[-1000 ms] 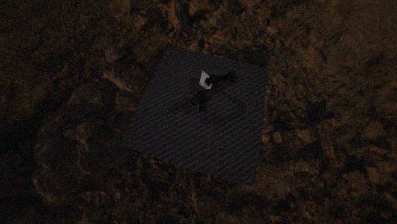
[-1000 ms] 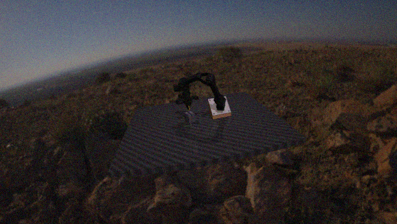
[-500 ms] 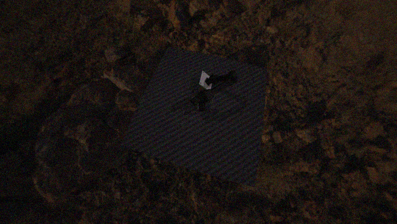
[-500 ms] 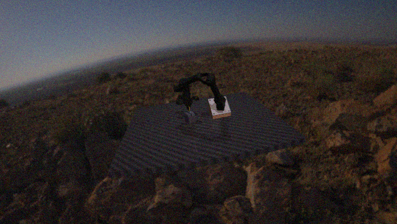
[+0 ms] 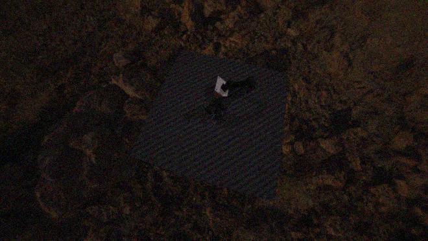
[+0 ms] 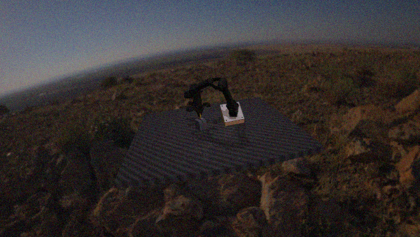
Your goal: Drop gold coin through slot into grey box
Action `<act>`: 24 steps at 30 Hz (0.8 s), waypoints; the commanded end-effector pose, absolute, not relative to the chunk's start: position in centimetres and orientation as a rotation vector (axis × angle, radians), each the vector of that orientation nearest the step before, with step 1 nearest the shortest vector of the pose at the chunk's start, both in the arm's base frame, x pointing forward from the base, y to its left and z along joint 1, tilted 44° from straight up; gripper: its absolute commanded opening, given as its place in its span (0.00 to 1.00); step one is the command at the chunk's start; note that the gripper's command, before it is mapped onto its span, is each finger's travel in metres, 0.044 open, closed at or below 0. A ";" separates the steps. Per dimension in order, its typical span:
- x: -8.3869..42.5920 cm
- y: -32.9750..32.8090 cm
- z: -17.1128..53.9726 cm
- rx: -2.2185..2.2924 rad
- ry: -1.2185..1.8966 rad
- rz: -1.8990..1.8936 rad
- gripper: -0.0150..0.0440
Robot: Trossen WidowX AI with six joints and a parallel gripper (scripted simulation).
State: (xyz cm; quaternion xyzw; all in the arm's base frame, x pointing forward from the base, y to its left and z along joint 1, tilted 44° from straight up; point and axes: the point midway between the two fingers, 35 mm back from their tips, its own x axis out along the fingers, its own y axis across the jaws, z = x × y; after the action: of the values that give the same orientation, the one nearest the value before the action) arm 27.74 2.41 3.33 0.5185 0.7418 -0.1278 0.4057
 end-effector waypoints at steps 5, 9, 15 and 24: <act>27.4 2.7 3.0 1.317 1.877 -0.326 0.25; 27.4 2.8 2.9 1.316 1.877 -0.326 0.25; 27.6 2.8 3.0 1.309 1.872 -0.323 0.34; 27.6 2.8 3.0 1.309 1.872 -0.323 0.53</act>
State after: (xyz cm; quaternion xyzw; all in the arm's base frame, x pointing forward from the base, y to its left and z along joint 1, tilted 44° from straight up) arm 27.59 2.77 2.94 0.5188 0.7418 -0.1282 0.4052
